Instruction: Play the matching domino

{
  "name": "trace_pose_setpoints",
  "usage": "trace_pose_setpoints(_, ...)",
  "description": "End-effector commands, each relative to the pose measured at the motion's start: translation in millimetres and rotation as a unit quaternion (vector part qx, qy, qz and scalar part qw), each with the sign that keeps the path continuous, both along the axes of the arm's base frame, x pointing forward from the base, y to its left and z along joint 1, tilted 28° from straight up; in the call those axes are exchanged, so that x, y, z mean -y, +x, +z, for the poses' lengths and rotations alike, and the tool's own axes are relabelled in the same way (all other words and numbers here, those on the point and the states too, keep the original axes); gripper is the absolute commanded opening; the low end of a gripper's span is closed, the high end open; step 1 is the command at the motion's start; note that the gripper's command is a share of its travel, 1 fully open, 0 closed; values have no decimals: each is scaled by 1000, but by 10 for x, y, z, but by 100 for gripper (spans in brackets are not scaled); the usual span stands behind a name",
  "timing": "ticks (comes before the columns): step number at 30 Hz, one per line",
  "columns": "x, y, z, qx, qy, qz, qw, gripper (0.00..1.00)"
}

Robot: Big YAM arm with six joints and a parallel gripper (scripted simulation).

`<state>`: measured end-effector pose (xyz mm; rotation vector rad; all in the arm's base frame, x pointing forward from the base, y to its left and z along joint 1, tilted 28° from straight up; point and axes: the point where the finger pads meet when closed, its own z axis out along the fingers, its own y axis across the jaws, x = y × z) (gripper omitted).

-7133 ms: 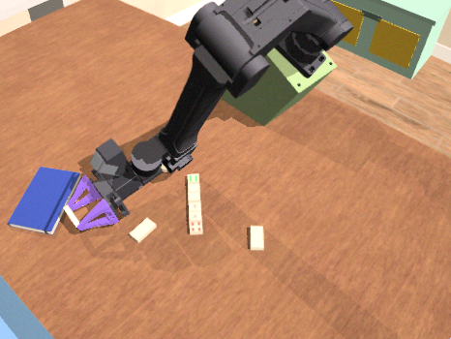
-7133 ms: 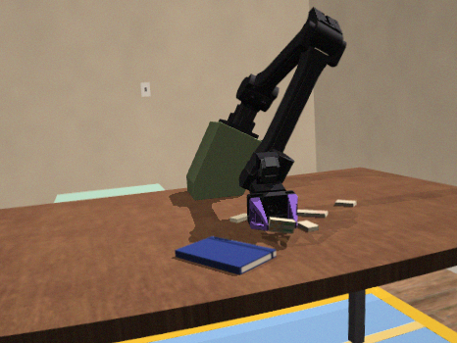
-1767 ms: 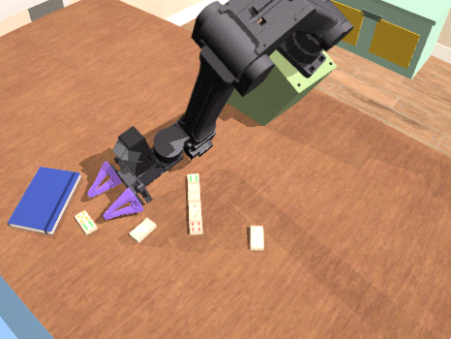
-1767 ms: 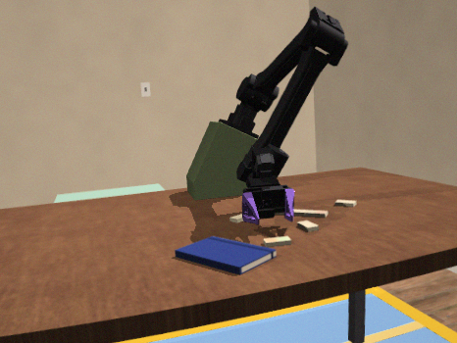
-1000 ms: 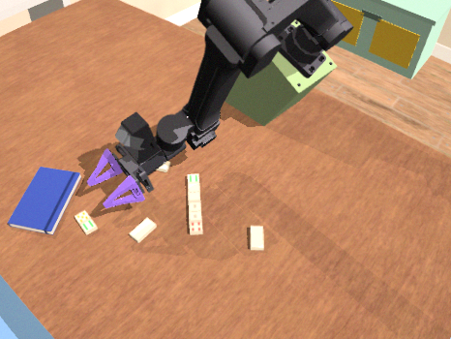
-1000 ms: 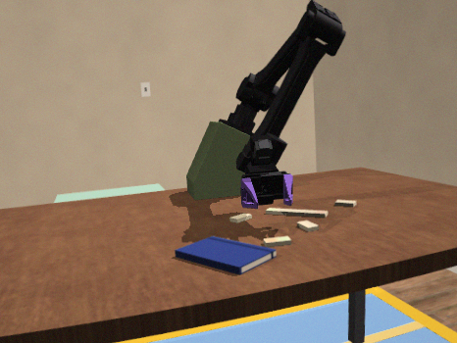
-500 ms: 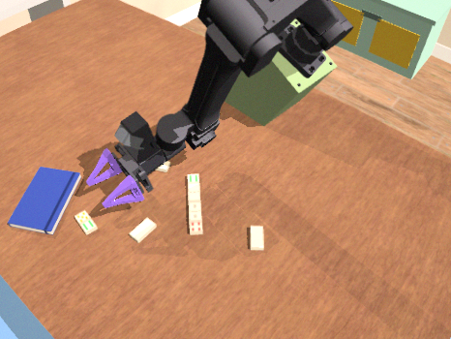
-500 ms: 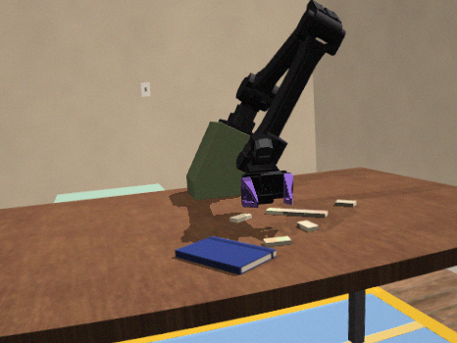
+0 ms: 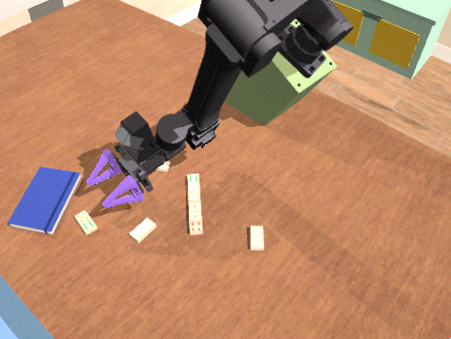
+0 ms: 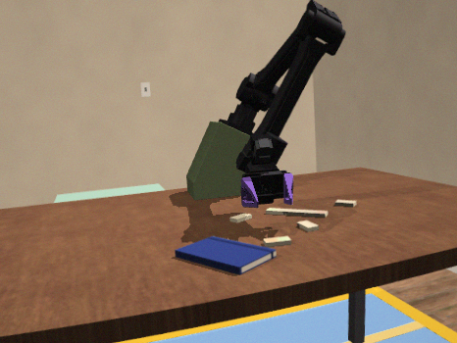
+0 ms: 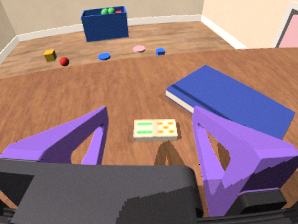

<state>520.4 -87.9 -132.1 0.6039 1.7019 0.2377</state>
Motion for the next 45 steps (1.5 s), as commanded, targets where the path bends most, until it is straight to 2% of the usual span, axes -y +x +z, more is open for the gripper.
trace_pose_setpoints(1, 19, 11, 29, 3, -1, -2, 1000, 71)
trace_pose_setpoints(7, 19, 11, 29, 3, -1, -2, 1000, 71)
trace_pose_setpoints(17, 158, 38, 270, -32, 11, 20, 999, 71)
trace_pose_setpoints(24, 158, 38, 270, -32, 11, 20, 999, 71)
trace_pose_setpoints(34, 315, 6, 560, -121, 40, 71, 989, 71)
trace_pose_setpoints(41, 315, 6, 560, -121, 40, 71, 989, 71)
trace_pose_setpoints(45, 354, -16, 667, -188, 65, 109, 974, 71)
